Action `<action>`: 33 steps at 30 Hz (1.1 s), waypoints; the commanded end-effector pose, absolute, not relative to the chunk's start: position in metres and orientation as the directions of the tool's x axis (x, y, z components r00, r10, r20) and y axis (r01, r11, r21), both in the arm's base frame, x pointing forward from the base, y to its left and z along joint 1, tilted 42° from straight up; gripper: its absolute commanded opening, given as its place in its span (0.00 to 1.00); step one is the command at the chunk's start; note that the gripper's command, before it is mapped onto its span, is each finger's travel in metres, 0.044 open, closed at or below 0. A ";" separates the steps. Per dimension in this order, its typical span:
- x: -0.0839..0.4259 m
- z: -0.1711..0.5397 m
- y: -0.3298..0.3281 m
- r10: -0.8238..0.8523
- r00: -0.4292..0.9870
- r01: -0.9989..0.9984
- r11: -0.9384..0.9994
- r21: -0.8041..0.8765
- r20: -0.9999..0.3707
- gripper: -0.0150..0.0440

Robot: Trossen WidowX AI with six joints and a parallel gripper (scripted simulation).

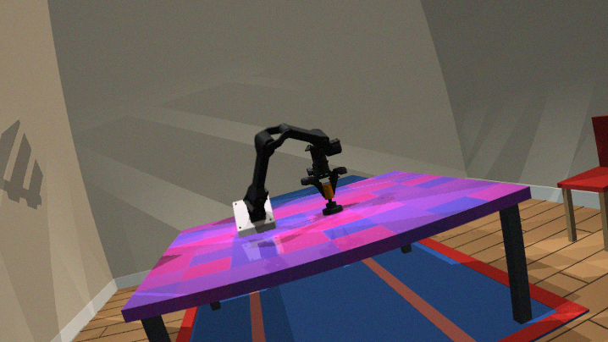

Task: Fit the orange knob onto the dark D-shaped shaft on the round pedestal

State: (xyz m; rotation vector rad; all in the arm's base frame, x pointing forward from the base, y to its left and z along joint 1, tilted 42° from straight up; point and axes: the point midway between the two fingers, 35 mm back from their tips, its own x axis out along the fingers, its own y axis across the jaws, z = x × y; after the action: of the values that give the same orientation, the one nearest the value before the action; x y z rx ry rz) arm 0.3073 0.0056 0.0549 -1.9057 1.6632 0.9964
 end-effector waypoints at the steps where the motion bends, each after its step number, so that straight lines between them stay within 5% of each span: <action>1: 0.305 0.054 0.005 -0.671 0.025 -0.969 -0.199 0.148 -0.741 0.25; 33: 0.311 0.054 0.006 -0.671 0.025 -0.896 -0.343 0.280 -0.741 0.25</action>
State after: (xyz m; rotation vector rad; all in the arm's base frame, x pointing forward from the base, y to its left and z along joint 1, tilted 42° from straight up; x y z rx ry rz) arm 0.3096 0.0064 0.0547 -2.0331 1.6202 1.2168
